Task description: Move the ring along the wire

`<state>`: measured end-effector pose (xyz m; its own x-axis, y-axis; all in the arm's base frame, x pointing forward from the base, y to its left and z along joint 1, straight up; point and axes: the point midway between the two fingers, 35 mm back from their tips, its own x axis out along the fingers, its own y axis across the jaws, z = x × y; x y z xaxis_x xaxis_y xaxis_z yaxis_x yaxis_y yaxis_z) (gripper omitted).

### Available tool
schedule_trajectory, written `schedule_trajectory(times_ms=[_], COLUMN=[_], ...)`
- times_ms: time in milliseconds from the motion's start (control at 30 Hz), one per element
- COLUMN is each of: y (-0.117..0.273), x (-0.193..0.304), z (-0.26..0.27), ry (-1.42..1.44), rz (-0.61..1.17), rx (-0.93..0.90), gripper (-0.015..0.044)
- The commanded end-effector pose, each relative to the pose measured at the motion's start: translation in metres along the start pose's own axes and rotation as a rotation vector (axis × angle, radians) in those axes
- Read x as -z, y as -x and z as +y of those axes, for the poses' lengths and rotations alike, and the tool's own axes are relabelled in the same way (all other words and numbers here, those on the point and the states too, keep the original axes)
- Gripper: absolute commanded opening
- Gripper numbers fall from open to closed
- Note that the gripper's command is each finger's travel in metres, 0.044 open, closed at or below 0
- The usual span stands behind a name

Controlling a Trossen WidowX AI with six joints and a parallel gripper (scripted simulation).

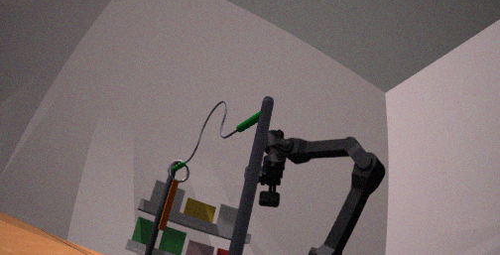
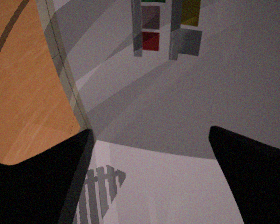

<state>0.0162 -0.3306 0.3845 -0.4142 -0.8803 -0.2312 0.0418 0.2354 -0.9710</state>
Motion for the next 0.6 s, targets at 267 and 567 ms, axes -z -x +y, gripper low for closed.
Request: schedule_trajectory(times_ms=[267,567], y=[-0.031,-0.022], x=[-0.098,-0.179], z=[0.062,0.146], ry=[-0.214,-0.434], rz=[-0.375,-0.805], rx=[-0.070,-0.238], gripper=[0.0164,0.0160])
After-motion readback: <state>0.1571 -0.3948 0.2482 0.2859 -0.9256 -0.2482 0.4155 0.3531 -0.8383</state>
